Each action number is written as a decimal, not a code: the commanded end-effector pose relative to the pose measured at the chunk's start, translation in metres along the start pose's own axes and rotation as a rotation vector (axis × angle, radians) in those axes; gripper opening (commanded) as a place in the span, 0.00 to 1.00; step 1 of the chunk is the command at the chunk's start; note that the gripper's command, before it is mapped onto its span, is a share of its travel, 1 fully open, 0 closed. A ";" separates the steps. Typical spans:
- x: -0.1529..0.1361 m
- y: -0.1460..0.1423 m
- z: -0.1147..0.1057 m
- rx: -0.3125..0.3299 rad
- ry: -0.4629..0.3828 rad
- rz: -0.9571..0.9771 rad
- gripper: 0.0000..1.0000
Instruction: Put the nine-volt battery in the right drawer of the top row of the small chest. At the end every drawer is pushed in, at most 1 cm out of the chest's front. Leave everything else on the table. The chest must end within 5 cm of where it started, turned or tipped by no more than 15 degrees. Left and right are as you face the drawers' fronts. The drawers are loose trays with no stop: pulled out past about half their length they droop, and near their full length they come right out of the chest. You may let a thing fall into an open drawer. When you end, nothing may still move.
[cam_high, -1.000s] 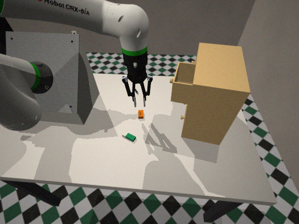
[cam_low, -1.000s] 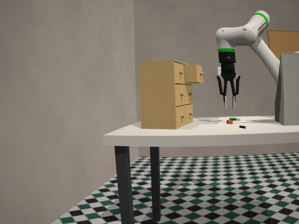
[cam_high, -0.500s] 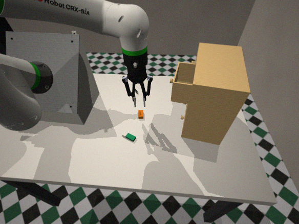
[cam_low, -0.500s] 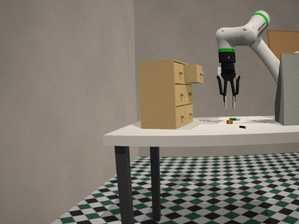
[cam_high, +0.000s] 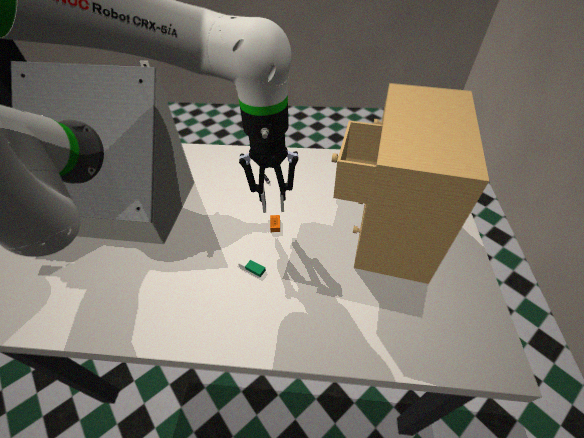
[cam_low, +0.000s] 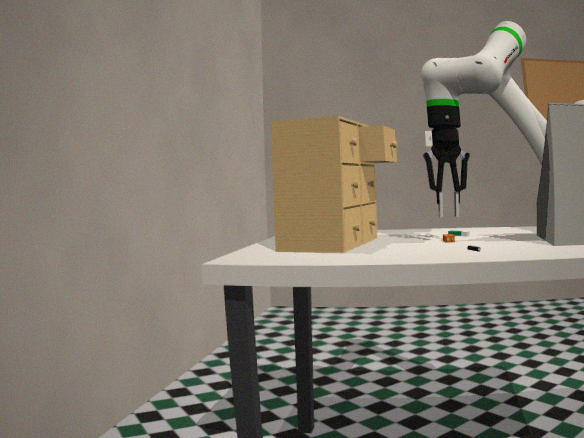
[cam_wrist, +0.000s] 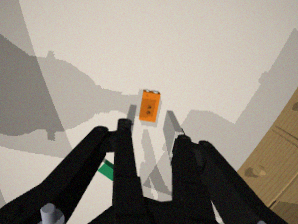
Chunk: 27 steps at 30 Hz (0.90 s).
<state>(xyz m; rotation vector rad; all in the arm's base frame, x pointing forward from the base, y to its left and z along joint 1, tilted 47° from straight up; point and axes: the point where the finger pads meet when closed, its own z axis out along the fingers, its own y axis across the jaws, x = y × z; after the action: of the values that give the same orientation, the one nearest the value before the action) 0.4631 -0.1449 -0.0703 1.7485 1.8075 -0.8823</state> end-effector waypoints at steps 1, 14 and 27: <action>0.000 0.000 0.007 -0.001 0.000 0.000 0.26; 0.000 0.000 0.033 -0.001 0.000 0.000 0.26; 0.000 0.000 0.040 -0.001 0.000 0.000 0.26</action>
<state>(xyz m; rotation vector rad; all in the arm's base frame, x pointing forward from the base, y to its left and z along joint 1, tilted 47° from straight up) 0.4594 -0.1741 -0.0976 1.7484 1.8074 -0.8821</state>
